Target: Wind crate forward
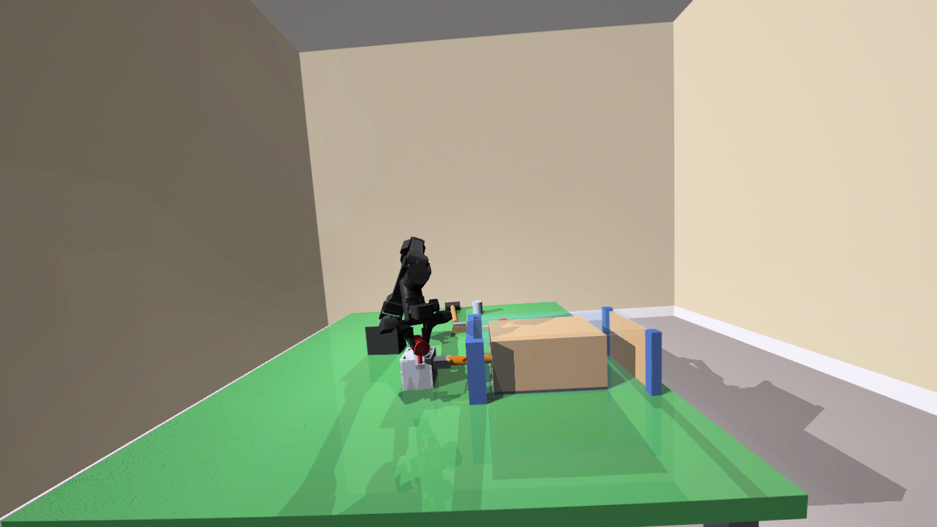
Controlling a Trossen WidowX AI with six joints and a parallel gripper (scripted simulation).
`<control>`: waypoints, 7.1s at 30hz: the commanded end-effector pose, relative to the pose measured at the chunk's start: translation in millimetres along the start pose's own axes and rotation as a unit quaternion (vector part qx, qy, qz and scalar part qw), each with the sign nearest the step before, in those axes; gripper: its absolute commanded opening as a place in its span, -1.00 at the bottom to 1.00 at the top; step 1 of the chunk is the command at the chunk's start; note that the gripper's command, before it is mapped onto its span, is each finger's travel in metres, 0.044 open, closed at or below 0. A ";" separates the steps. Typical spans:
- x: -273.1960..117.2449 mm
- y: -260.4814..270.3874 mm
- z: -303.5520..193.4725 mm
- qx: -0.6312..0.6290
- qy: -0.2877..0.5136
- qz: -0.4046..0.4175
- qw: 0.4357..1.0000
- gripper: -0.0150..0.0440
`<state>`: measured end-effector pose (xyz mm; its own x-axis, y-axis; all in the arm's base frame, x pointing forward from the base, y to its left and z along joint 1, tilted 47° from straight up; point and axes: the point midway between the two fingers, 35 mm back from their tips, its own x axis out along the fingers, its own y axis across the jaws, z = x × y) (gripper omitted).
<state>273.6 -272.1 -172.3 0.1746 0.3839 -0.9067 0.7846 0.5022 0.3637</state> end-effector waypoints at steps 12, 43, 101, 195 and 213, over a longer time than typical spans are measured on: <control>2.2 29.8 -3.1 -0.017 0.009 0.029 0.999 -0.49; 1.1 42.6 -4.7 -0.017 0.010 0.029 0.999 -0.49; -18.5 104.9 -42.0 -0.017 0.012 0.031 0.999 -0.49; -69.1 100.0 -147.0 -0.015 0.015 0.030 0.999 -0.49; -76.1 82.9 -162.4 -0.015 0.016 0.029 0.999 -0.49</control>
<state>244.3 -135.7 -39.7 0.2233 0.4293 -0.8751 0.7362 0.5141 0.4401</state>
